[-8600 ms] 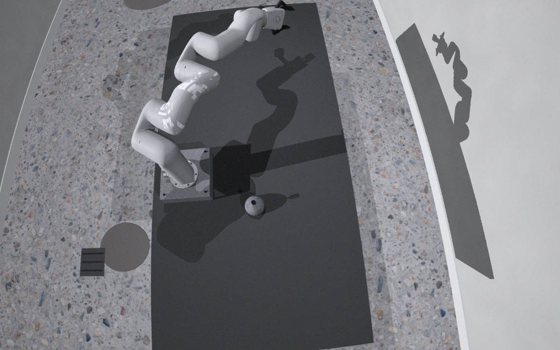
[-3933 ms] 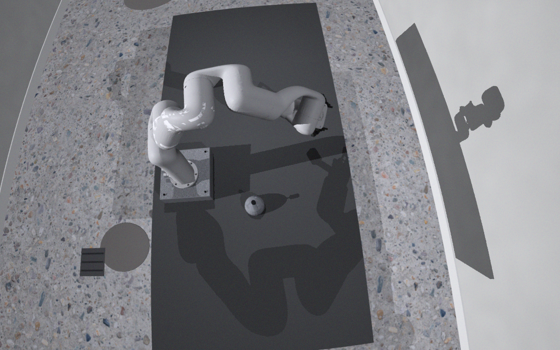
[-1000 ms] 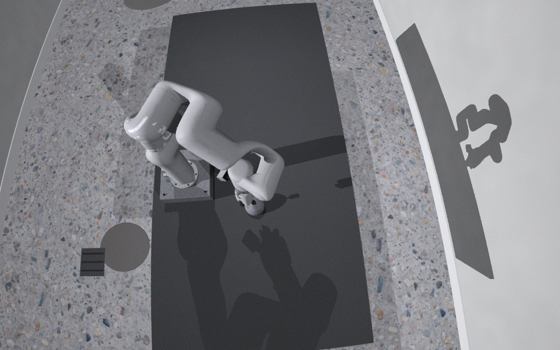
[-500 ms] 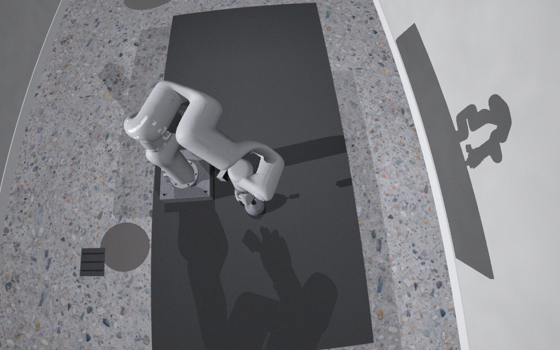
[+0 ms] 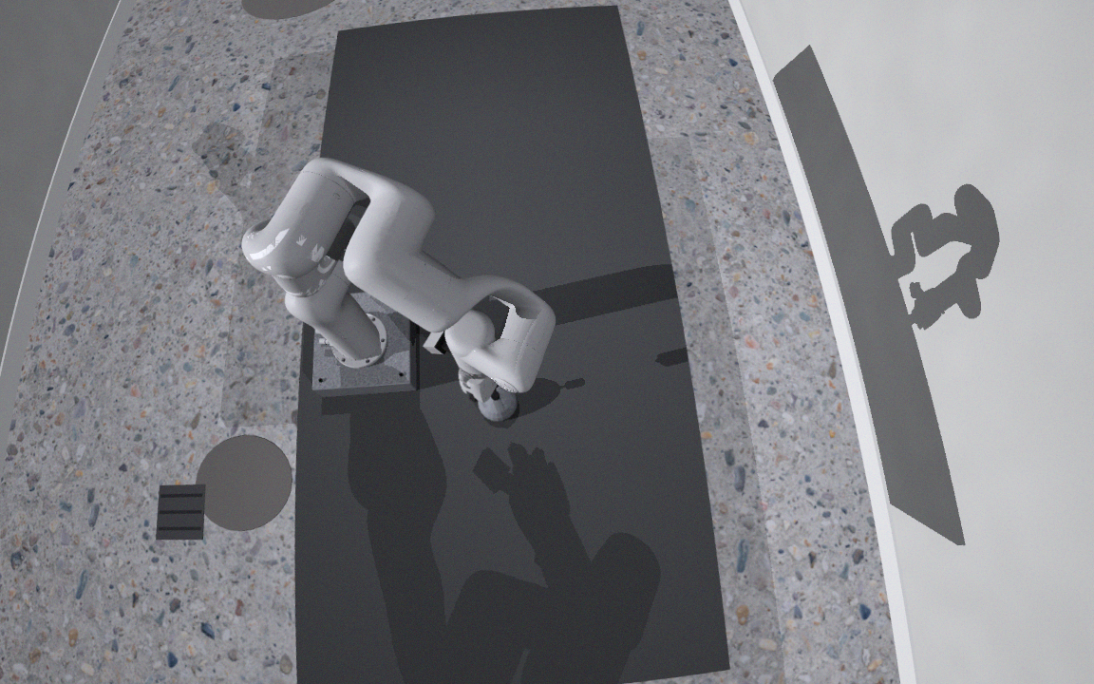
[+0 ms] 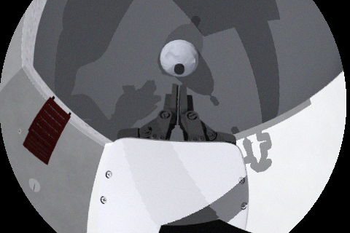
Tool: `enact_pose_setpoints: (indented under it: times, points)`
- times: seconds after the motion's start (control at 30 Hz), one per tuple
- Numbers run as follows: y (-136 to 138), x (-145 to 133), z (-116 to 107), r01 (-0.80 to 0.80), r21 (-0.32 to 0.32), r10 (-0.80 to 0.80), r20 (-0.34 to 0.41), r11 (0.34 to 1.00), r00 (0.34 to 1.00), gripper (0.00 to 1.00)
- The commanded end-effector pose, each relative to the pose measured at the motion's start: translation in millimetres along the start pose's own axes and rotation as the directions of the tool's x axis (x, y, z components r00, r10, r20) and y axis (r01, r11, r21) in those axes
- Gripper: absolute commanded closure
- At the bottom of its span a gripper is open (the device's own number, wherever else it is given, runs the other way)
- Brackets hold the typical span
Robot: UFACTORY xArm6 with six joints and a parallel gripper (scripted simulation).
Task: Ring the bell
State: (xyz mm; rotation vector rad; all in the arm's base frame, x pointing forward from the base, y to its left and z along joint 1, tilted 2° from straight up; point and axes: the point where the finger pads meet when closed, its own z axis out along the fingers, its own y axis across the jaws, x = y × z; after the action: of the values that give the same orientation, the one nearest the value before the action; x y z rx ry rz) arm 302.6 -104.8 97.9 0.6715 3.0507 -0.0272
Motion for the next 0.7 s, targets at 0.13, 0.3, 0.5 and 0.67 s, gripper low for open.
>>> enact_pose_setpoints:
  times: [0.13, 0.3, 0.5, 0.67]
  points:
    - [0.1, -0.9, -0.9, 0.000, 0.000, 0.000, 0.003, 1.000, 1.000, 1.00]
    - [0.1, -0.9, -0.4, 0.000, 0.000, 0.000, 0.003, 1.000, 1.000, 1.00]
    - [0.1, -1.0, 1.3, 0.000, 0.000, 0.000, 0.002, 1.000, 1.000, 1.00]
    - [0.1, -1.3, 5.4, 0.000, 0.000, 0.000, 0.002, 1.000, 1.000, 1.00]
